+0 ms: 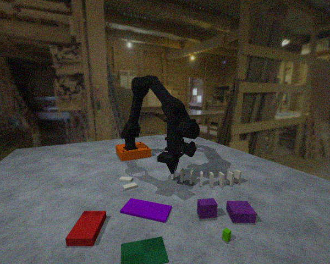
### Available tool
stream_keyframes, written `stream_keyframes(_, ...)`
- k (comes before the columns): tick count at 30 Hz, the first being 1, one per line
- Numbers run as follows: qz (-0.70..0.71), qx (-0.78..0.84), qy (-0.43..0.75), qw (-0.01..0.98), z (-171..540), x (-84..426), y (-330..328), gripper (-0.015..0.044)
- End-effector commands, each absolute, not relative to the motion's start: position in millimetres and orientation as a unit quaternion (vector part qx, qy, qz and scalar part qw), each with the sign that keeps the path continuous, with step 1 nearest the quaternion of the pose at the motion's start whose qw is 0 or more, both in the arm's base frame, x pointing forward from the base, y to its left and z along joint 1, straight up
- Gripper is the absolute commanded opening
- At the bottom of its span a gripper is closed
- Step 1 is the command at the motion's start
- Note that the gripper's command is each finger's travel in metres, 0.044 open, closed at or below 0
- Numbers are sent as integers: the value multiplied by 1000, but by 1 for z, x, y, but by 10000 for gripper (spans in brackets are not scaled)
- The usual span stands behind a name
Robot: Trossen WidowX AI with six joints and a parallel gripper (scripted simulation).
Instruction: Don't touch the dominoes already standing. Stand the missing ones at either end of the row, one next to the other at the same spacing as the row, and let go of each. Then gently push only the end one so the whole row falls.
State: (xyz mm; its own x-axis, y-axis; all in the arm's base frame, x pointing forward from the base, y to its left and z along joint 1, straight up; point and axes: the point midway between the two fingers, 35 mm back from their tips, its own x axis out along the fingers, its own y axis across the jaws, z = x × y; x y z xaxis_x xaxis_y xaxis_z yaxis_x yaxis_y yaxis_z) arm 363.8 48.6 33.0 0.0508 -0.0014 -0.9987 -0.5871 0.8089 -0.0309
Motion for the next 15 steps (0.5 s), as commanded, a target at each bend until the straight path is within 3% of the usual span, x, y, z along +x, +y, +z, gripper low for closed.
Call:
stream_keyframes(1,216,-225,657,687,29,363,49,107)
stream_keyframes(7,216,-225,657,687,29,363,49,107)
stream_keyframes(15,216,-225,657,687,29,363,49,317)
